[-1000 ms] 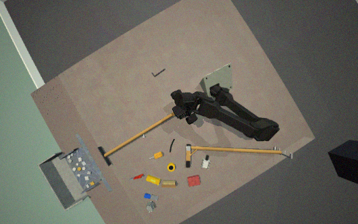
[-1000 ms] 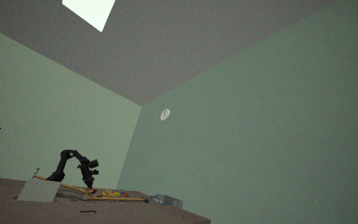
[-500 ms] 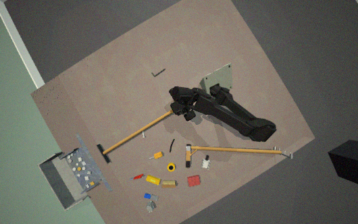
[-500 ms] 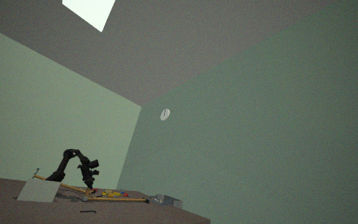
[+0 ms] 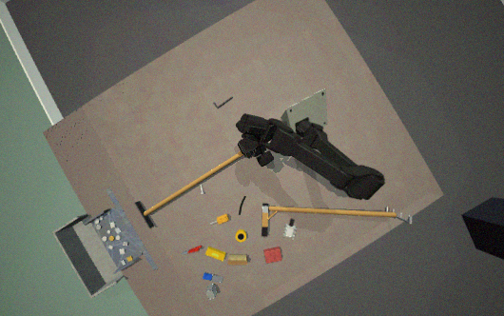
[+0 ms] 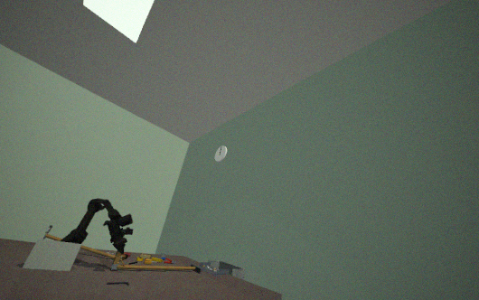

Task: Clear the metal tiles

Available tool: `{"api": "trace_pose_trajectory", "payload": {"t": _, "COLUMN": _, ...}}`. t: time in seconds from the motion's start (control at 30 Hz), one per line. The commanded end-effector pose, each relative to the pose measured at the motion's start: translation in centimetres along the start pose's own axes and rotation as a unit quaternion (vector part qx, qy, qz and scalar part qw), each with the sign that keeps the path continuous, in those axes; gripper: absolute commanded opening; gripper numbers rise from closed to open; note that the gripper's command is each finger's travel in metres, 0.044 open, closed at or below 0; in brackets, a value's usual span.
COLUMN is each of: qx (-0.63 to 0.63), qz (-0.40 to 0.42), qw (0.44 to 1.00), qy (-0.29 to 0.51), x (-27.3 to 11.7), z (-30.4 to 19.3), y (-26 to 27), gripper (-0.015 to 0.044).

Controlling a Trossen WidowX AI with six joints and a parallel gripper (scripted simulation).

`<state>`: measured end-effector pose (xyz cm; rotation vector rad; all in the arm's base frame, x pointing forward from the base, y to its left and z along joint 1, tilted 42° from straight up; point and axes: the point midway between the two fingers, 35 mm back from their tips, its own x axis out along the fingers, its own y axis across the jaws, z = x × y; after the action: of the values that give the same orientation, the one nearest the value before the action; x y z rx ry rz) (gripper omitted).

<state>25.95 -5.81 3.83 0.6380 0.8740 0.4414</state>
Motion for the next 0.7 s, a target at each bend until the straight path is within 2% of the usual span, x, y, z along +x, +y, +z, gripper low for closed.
{"api": "trace_pose_trajectory", "payload": {"t": 0.0, "qx": -0.003, "qz": -0.005, "qw": 1.000, "qy": -0.003, "x": -0.2, "z": 0.4, "y": -0.4, "gripper": 0.0000}}
{"api": "trace_pose_trajectory", "payload": {"t": 0.67, "qx": -0.003, "qz": -0.008, "qw": 1.000, "qy": -0.001, "x": 0.9, "z": 2.3, "y": -0.9, "gripper": 0.0000}}
